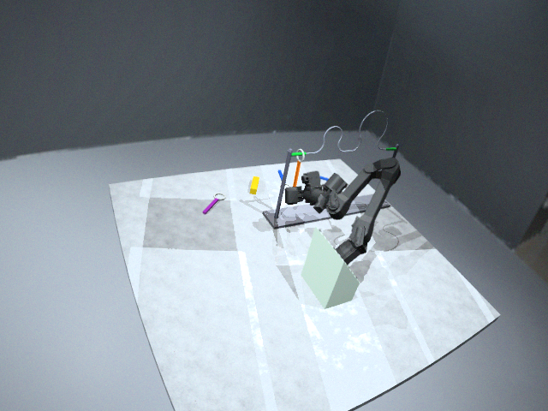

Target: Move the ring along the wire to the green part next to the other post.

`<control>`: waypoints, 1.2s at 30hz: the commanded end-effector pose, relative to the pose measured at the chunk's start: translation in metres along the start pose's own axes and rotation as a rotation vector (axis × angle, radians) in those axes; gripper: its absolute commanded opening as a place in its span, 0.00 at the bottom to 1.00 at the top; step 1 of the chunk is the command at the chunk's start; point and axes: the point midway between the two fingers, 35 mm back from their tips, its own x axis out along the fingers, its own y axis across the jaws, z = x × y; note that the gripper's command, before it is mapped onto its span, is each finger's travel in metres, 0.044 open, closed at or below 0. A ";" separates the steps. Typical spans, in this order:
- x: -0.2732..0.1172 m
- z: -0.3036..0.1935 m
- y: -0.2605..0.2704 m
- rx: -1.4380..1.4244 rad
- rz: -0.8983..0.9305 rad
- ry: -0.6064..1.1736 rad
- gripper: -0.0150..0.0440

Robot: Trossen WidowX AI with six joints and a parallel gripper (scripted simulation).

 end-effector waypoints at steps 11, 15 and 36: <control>-0.029 -0.003 0.000 -0.002 0.004 0.004 0.53; -0.029 -0.003 0.000 -0.002 0.004 0.004 0.53; -0.029 -0.003 0.000 -0.002 0.004 0.004 0.53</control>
